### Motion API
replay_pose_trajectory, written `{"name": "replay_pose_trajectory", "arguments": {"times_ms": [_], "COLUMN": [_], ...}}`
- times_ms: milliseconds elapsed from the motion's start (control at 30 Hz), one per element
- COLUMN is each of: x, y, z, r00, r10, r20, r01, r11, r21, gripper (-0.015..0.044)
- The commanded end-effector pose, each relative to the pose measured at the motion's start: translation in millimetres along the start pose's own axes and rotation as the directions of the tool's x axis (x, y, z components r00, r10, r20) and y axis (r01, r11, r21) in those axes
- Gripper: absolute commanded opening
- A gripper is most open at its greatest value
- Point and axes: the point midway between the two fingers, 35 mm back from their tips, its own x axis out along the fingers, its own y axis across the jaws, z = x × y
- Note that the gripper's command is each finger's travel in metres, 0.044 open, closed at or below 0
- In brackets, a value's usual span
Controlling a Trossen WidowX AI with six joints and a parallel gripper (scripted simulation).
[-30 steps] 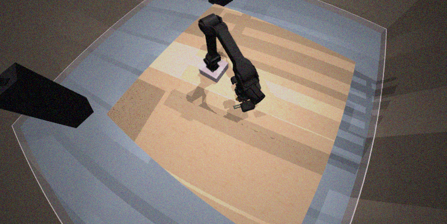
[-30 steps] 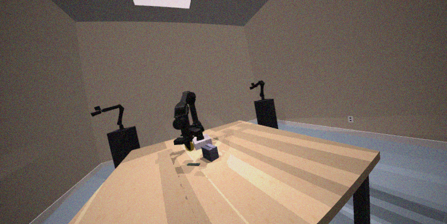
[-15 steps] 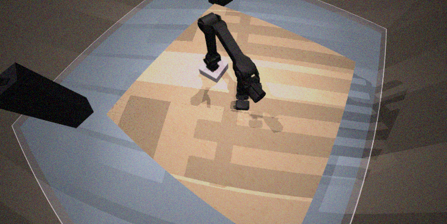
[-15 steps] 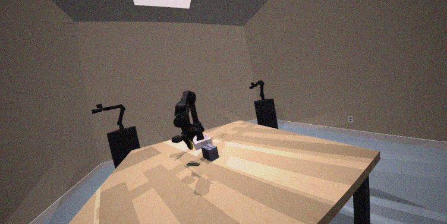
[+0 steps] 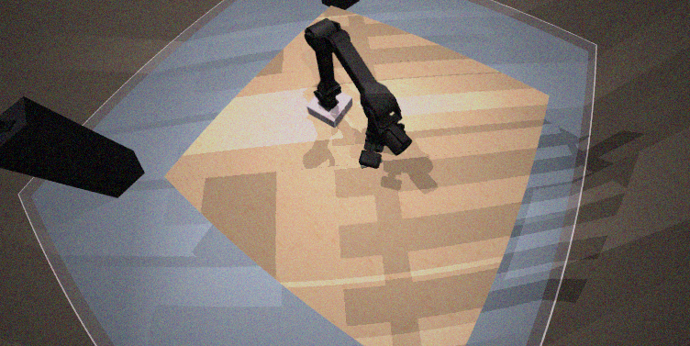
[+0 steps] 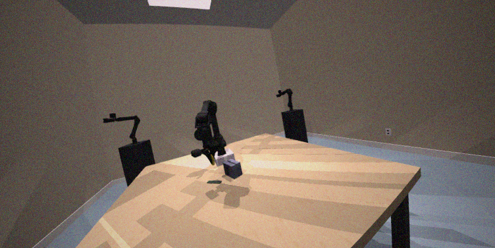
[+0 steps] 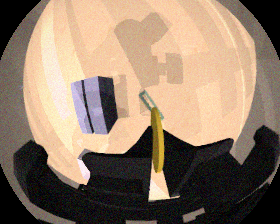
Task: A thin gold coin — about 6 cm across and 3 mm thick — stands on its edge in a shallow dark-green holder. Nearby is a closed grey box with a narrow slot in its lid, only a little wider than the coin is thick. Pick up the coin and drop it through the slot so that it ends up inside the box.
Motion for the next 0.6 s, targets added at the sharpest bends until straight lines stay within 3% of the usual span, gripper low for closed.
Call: {"name": "replay_pose_trajectory", "arguments": {"times_ms": [0,567], "x": [1,1], "y": [9,52], "z": [2,16], "r00": [1.0,1.0], "r10": [0.003,0.008], "r20": [-0.007,-0.006], "r01": [-0.003,-0.008], "r11": [1.0,1.0], "r21": [0.002,0.002], "gripper": [0.0,0.0]}}
